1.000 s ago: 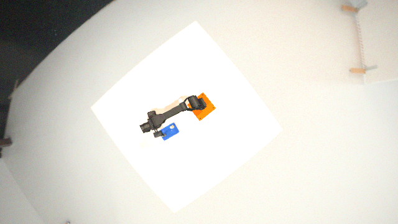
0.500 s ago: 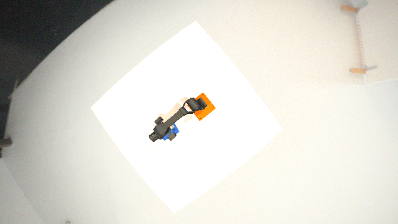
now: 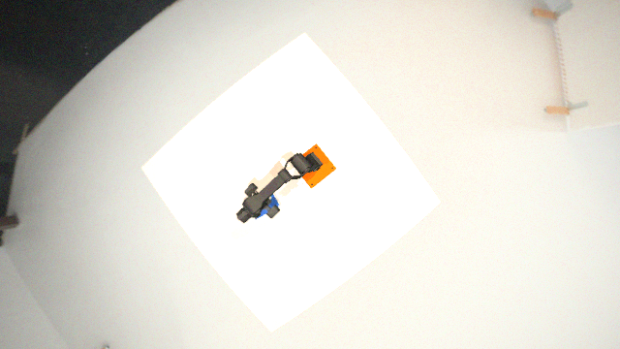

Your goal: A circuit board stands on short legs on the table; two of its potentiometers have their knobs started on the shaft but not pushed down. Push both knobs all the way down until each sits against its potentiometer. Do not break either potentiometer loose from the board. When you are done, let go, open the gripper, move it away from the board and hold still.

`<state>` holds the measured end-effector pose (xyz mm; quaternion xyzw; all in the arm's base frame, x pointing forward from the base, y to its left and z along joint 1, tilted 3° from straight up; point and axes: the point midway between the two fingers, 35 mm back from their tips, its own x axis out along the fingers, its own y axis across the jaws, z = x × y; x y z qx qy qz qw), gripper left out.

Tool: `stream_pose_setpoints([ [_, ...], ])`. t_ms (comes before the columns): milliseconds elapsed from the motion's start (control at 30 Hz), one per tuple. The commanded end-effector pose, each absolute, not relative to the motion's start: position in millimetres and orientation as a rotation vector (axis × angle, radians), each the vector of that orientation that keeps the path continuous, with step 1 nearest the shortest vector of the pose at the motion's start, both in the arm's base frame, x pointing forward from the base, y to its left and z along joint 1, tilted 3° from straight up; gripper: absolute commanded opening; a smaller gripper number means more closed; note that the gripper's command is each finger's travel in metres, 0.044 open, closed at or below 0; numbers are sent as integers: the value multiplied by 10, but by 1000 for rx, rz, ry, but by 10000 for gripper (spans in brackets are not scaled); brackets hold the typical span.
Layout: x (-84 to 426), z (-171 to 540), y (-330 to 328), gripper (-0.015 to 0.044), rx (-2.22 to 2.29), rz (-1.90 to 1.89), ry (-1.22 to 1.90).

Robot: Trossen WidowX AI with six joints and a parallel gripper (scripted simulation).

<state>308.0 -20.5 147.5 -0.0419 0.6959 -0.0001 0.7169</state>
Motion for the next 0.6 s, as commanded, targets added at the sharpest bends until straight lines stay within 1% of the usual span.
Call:
stream_pose_setpoints([
  [0, 3086, 1429, -199, 0, -95, 7, 1537],
  [567, 3093, 1219, -211, 0, -95, 7, 1537],
])
